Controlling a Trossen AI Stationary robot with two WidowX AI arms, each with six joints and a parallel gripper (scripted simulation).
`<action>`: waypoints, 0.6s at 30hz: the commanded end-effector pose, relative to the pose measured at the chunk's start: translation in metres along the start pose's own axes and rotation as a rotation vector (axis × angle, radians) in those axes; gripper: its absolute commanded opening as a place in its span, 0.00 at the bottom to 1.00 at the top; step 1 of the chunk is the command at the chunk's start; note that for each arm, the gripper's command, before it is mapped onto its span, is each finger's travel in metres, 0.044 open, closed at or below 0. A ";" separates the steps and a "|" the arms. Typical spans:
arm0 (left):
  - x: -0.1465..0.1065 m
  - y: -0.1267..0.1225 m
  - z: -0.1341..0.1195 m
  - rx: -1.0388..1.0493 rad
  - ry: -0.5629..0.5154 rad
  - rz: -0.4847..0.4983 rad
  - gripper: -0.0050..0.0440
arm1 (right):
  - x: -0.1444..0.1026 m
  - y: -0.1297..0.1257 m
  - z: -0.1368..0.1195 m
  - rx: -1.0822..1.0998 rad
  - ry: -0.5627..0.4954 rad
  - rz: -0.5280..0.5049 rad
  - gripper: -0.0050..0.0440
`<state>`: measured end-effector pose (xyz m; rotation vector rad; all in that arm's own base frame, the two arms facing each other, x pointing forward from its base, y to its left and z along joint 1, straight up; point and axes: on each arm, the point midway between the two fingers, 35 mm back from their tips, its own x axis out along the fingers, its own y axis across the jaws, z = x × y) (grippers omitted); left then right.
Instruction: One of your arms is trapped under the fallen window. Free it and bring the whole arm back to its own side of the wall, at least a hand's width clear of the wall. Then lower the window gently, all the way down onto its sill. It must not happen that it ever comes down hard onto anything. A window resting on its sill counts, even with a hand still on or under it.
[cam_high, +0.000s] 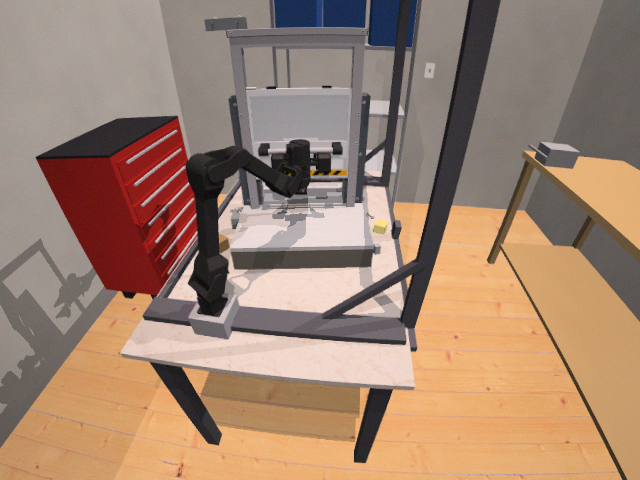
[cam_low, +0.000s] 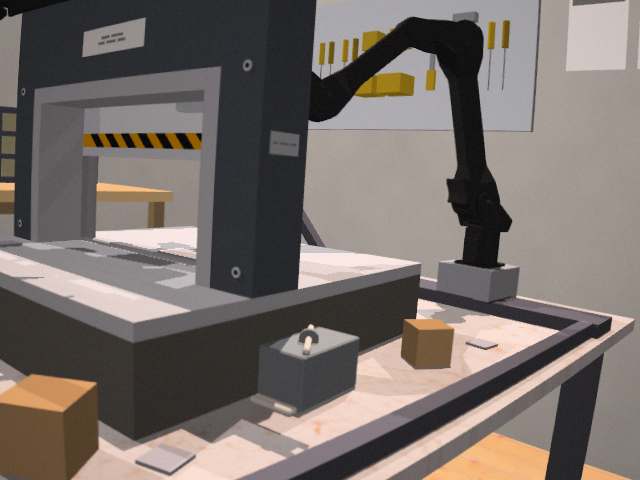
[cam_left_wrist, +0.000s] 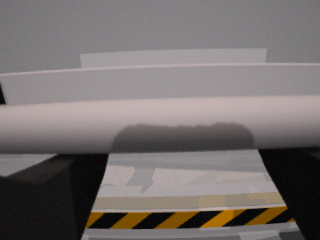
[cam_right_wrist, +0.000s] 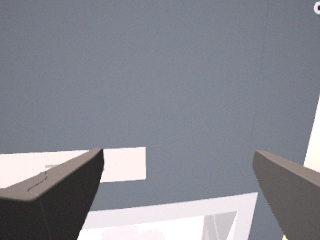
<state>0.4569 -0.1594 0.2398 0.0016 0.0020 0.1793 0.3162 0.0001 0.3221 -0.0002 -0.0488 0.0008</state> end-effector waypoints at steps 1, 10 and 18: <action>0.000 0.006 0.048 -0.085 -0.113 0.010 0.92 | -0.001 0.000 0.013 -0.004 -0.033 -0.001 0.92; 0.000 0.006 0.043 -0.087 -0.113 0.009 0.92 | -0.001 0.000 0.013 -0.004 -0.033 -0.001 0.92; 0.001 0.006 0.025 -0.080 -0.103 0.013 0.92 | -0.001 0.000 0.013 -0.004 -0.033 -0.001 0.92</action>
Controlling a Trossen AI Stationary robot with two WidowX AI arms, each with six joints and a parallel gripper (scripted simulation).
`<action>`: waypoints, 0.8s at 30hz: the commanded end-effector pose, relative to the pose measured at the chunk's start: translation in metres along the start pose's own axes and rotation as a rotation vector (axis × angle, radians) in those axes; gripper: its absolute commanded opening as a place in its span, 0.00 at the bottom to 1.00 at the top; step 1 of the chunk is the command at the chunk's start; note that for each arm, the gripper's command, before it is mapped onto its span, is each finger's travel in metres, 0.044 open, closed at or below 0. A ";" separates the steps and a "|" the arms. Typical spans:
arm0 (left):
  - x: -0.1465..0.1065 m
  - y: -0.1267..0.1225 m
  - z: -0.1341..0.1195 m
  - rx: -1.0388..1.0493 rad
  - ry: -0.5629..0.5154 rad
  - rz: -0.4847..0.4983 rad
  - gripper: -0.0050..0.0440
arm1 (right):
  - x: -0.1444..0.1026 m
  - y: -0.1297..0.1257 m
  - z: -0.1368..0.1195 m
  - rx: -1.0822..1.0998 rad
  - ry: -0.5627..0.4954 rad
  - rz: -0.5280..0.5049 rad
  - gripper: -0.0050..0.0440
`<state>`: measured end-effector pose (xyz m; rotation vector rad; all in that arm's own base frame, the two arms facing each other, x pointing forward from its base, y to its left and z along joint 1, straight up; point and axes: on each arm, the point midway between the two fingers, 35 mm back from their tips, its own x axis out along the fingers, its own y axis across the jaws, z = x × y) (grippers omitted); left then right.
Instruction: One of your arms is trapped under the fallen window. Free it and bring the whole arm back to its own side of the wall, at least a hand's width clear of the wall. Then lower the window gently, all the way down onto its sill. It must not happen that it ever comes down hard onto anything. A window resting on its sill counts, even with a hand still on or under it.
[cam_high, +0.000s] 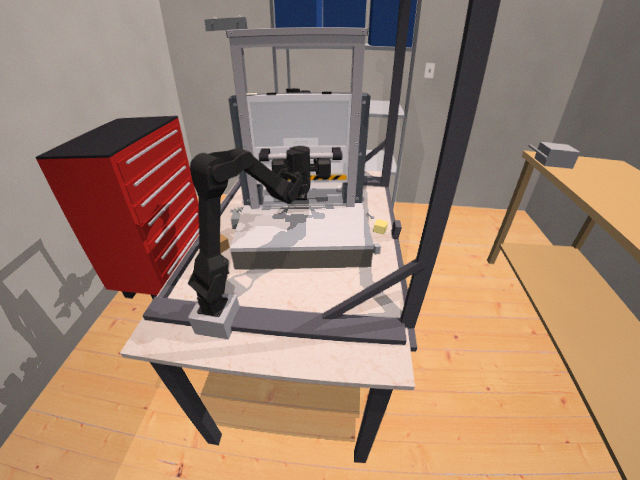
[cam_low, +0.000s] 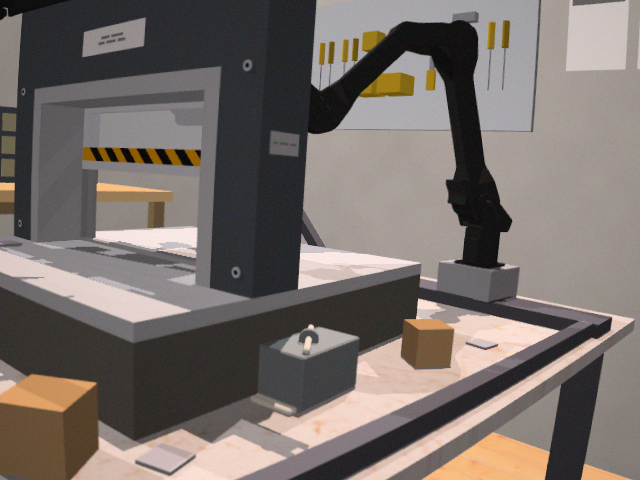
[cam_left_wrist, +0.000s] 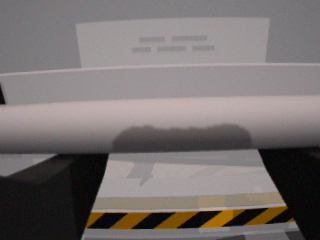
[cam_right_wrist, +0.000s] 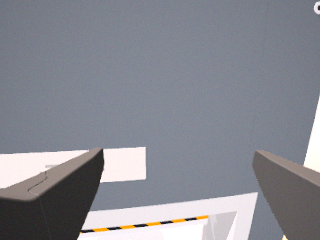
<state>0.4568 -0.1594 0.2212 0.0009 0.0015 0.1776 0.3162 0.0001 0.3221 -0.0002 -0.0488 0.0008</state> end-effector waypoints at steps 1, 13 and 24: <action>0.001 0.005 0.040 -0.076 -0.098 0.014 0.92 | -0.001 0.000 0.013 -0.004 -0.033 -0.001 0.92; 0.001 0.006 0.030 -0.086 -0.113 0.017 0.92 | -0.001 0.000 0.013 -0.004 -0.033 -0.001 0.92; 0.002 0.005 0.003 -0.077 -0.099 0.018 0.92 | -0.001 0.000 0.013 -0.004 -0.033 -0.001 0.92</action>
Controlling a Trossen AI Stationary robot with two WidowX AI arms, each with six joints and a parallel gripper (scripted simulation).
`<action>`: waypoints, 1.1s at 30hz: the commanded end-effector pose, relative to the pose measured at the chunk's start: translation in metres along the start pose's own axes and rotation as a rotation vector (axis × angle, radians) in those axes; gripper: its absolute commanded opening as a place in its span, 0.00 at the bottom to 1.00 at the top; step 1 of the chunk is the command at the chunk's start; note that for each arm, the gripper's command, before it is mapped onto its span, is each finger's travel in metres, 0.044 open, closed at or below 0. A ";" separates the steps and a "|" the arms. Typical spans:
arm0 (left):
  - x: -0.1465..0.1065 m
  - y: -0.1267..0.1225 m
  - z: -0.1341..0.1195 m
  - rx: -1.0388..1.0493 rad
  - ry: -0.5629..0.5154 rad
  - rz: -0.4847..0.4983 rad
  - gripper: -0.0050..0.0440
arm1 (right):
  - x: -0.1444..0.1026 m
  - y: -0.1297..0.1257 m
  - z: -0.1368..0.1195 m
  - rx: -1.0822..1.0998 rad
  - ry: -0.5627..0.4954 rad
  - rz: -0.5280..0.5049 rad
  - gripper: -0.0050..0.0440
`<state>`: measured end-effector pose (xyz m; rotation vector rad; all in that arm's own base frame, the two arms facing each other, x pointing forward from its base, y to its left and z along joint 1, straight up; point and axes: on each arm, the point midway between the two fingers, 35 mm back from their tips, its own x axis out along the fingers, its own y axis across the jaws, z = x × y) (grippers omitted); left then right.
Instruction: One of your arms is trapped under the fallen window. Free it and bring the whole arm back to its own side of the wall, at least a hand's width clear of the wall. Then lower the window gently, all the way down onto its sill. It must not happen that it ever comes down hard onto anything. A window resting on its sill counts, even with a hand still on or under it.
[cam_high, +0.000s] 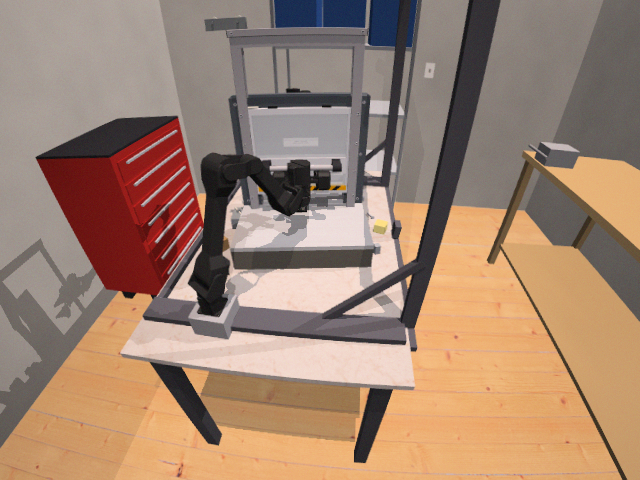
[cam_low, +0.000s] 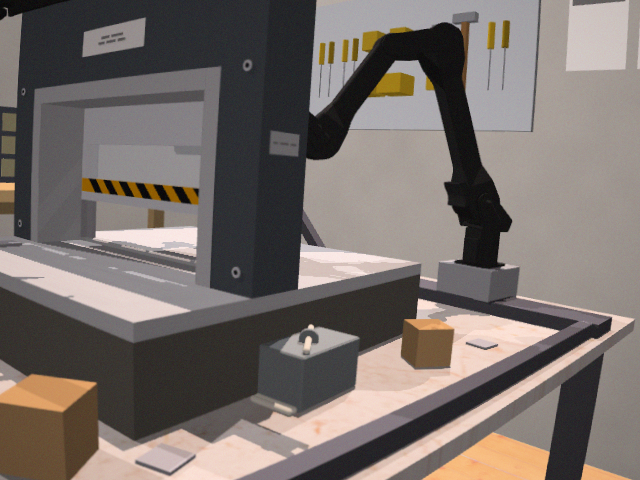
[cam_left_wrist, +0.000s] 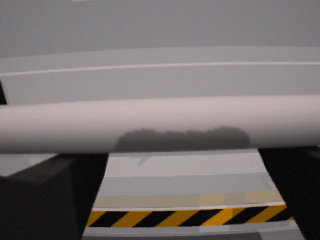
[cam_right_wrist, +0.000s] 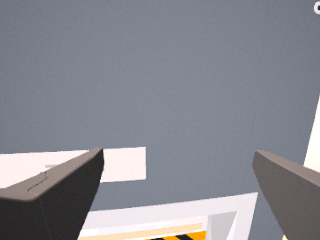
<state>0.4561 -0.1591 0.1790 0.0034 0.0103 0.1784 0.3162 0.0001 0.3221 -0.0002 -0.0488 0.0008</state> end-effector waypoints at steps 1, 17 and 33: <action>0.003 0.004 0.045 -0.081 -0.110 0.017 0.92 | -0.001 0.000 0.013 -0.004 -0.033 -0.001 0.92; 0.004 0.003 0.020 -0.080 -0.111 0.018 0.92 | -0.001 0.000 0.013 -0.004 -0.033 -0.001 0.92; 0.005 0.003 0.005 -0.086 -0.117 0.018 0.92 | -0.001 0.000 0.013 -0.004 -0.033 -0.001 0.92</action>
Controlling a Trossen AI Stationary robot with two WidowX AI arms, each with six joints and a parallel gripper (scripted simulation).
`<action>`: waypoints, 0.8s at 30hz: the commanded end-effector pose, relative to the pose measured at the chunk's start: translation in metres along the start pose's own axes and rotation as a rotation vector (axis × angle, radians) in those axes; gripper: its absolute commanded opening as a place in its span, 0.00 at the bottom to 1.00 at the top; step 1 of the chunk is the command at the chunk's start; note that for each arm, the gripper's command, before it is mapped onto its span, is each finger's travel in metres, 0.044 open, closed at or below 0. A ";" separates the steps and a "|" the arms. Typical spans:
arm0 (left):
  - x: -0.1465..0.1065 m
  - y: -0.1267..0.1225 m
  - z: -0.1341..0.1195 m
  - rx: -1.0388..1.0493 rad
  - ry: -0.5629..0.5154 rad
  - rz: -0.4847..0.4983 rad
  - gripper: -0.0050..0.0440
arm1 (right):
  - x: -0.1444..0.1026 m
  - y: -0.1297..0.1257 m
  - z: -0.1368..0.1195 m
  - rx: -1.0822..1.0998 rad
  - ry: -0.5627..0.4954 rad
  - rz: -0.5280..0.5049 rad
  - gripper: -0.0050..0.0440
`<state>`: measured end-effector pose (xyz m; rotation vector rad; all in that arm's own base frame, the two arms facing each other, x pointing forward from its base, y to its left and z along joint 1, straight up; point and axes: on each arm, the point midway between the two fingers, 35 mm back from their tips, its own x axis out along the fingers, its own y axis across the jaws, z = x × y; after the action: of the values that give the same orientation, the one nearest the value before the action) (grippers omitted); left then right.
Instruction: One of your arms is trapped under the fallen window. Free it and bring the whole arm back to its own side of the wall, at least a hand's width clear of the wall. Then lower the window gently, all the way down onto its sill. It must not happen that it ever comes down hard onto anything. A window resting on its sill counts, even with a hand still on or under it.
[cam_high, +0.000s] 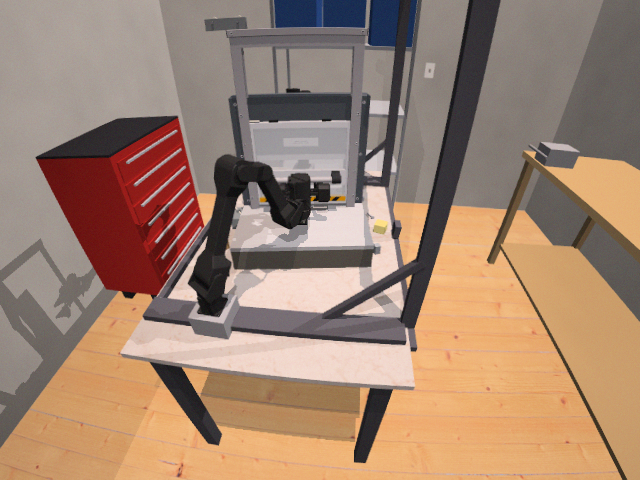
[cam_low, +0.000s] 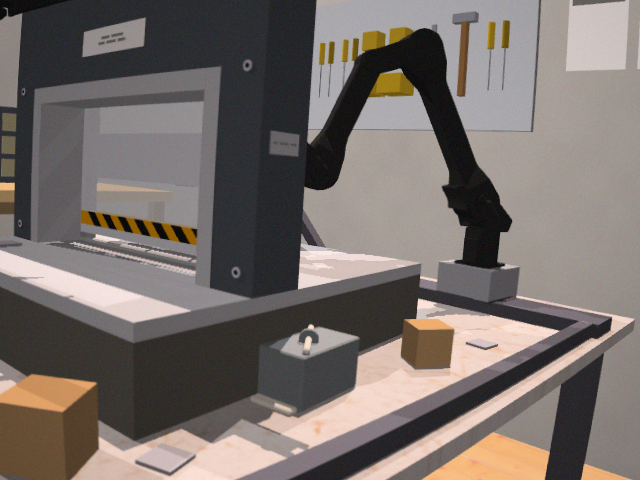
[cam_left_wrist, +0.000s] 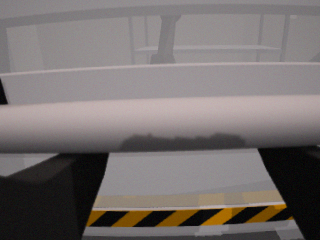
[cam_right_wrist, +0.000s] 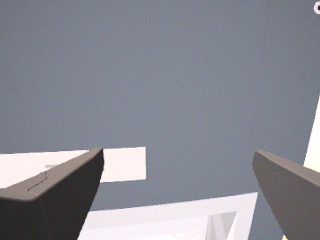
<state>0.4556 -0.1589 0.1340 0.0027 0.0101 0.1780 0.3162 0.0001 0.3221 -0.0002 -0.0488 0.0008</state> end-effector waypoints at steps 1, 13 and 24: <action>0.006 0.002 0.042 -0.077 -0.108 0.019 0.92 | -0.001 0.000 0.013 -0.004 -0.033 -0.001 0.92; 0.006 0.002 0.021 -0.076 -0.100 0.018 0.92 | -0.001 0.000 0.013 -0.004 -0.033 -0.001 0.92; 0.007 0.001 -0.005 -0.060 -0.074 0.018 0.92 | -0.001 0.000 0.013 -0.004 -0.033 -0.001 0.92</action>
<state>0.4565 -0.1587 0.1121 -0.0084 -0.0192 0.1817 0.3162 0.0001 0.3221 -0.0002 -0.0488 0.0008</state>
